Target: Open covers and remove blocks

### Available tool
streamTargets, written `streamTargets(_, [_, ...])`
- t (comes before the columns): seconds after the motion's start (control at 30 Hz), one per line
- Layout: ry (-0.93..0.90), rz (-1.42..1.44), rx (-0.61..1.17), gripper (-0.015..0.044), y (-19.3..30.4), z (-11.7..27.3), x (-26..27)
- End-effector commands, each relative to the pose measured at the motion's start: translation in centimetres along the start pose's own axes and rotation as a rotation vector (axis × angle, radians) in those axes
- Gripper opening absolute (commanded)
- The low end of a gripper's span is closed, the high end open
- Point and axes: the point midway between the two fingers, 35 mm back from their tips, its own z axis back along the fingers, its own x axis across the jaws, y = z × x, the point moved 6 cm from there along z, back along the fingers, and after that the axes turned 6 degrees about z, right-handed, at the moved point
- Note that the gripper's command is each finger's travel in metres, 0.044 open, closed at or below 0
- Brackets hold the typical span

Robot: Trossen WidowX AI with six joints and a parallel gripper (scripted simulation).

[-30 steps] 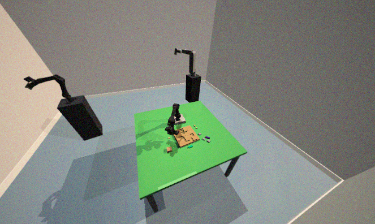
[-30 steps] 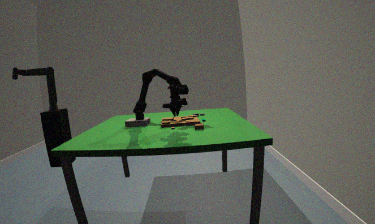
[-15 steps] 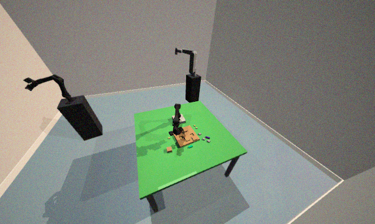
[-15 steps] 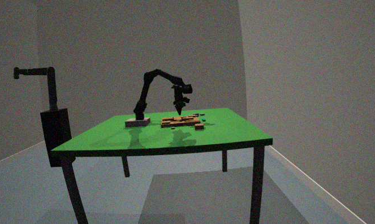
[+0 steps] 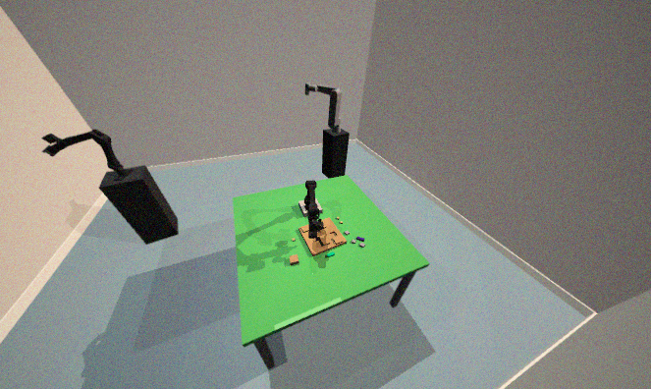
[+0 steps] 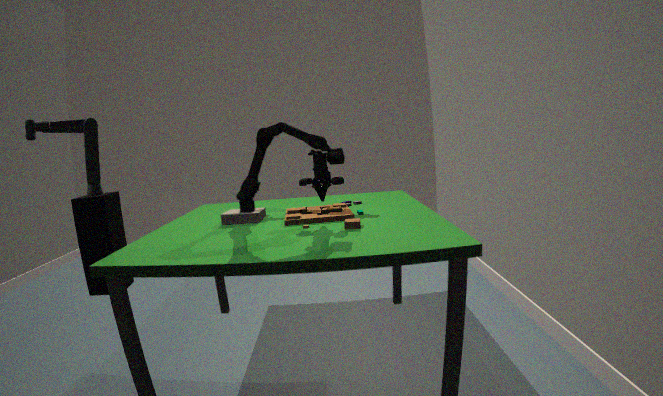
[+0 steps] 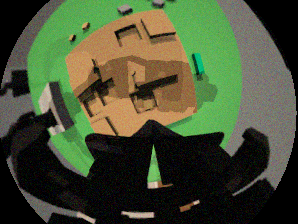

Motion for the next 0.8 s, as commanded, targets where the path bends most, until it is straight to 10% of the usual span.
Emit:
streamTargets(0.0, [0.001, 0.224, -0.007, 0.0000, -1.1, 0.1, -0.1])
streamTargets(0.77, [0.001, 0.224, -0.007, 0.0000, -1.2, -4.9, 0.0])
